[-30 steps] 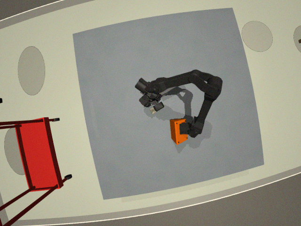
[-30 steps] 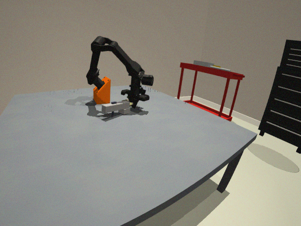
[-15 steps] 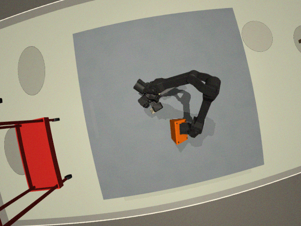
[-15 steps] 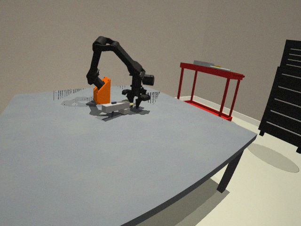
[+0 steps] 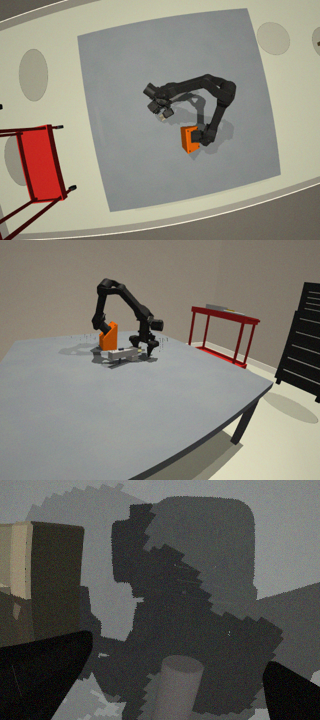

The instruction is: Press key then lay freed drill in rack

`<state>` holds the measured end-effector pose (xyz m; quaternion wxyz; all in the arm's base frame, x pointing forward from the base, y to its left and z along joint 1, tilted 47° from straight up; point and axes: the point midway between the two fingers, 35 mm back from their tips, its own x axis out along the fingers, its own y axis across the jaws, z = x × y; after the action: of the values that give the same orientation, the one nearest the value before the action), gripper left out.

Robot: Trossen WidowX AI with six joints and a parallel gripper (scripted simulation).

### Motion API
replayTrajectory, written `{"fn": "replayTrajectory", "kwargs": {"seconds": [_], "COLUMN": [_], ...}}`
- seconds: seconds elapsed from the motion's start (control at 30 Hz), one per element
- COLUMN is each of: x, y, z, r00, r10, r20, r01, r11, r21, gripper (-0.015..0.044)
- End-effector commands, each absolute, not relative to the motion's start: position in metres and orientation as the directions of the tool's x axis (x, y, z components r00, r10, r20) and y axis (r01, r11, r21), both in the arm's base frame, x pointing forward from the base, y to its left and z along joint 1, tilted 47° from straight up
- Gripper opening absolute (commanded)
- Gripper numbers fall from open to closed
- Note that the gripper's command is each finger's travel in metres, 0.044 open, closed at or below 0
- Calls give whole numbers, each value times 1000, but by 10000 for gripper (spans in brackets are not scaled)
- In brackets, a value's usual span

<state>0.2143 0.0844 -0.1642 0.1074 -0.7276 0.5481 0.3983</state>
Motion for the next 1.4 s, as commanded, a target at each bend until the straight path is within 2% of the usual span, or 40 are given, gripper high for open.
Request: {"fn": "replayTrajectory", "kwargs": {"seconds": [0.0,0.8,1.3,1.37], "x": [216,220,220,220], "y": [82,74,77,77], "z": [-163,-158,-159,-159], "r00": [83,83,83,83], "r10": [-715,-716,-712,-712], "r20": [-694,-693,-698,-698], "r01": [-881,-881,-884,-884], "r11": [-378,-377,-376,-376], "r21": [284,285,279,279], "gripper": [440,440,46,33]}}
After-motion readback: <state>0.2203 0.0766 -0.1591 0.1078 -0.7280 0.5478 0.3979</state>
